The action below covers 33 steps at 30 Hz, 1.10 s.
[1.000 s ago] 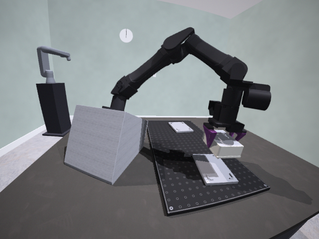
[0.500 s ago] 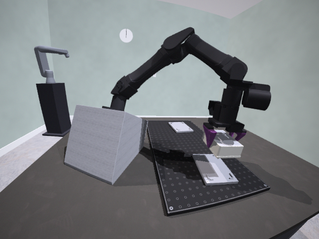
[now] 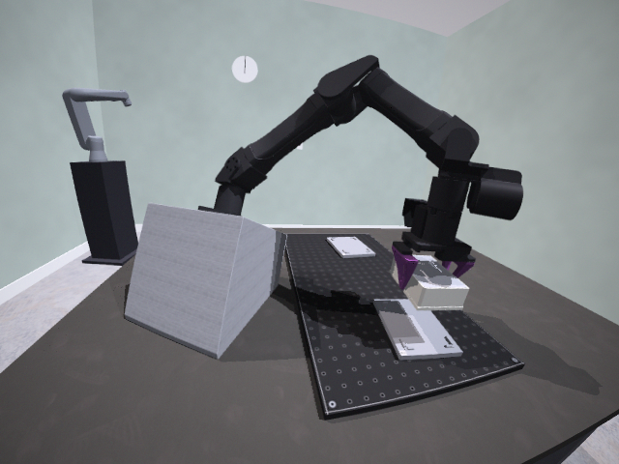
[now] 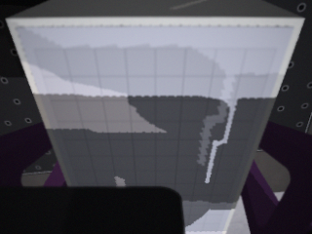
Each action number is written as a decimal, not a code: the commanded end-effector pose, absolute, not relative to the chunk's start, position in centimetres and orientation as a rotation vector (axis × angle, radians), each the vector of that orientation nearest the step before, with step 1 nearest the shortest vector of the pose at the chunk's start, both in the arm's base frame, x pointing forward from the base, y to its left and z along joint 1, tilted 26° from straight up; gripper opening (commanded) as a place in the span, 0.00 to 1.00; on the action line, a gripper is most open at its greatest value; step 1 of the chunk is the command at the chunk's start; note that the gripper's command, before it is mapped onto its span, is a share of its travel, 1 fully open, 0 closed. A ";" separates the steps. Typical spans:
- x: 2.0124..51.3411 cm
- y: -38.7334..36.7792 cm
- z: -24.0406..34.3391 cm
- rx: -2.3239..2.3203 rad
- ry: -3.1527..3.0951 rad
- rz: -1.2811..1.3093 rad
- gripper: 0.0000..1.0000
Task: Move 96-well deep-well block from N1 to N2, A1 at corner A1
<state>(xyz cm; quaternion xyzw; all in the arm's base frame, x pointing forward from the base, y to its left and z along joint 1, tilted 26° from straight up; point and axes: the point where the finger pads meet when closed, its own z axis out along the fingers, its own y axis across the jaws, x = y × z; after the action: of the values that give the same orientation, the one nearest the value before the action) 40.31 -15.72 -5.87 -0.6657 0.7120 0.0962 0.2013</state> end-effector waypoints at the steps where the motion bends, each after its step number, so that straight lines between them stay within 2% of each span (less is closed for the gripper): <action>1: 40.6 -16.2 -5.4 -1.851 1.990 0.242 0.00; 33: 41.7 -14.3 -9.9 -1.850 1.990 0.243 0.00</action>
<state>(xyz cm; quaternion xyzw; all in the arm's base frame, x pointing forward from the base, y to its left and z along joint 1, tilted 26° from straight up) 41.21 -13.94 -10.27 -0.6660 0.7122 0.0966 0.1999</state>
